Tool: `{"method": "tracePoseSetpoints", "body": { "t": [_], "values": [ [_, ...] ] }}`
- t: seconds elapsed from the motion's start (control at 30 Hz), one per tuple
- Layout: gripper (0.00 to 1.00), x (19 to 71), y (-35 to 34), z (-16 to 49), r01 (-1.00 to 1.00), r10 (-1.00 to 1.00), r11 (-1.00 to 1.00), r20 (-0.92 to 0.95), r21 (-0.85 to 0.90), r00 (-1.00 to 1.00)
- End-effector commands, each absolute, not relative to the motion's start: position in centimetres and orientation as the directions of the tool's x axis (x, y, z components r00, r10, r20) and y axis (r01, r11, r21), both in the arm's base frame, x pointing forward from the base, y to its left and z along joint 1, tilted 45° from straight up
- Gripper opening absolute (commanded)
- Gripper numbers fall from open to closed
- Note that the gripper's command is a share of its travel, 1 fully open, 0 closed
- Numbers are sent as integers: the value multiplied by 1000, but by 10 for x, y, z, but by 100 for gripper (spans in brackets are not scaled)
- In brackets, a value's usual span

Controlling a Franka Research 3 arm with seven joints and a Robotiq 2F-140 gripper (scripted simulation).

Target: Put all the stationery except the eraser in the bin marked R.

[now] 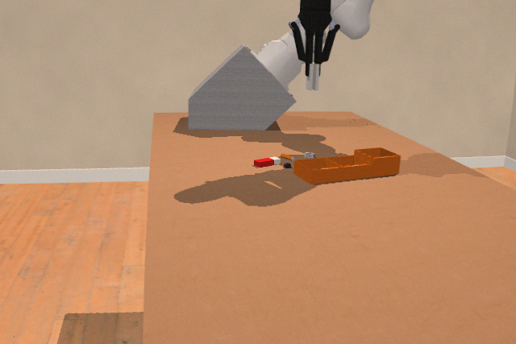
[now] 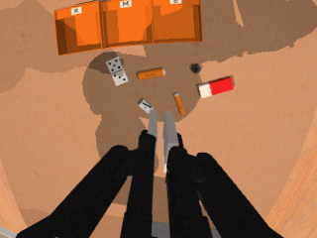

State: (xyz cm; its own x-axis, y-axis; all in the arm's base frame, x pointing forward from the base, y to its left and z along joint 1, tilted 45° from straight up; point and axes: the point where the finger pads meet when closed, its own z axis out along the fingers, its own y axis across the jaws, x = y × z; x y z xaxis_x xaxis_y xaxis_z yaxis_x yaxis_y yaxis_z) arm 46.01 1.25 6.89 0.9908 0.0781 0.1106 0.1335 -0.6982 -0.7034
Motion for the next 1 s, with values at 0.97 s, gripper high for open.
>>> {"method": "tracePoseSetpoints", "body": {
  "t": [0.97],
  "values": [
    [5, 585, 88, -8, 195, 123, -692, 154, -695, 980]
  ]
}}
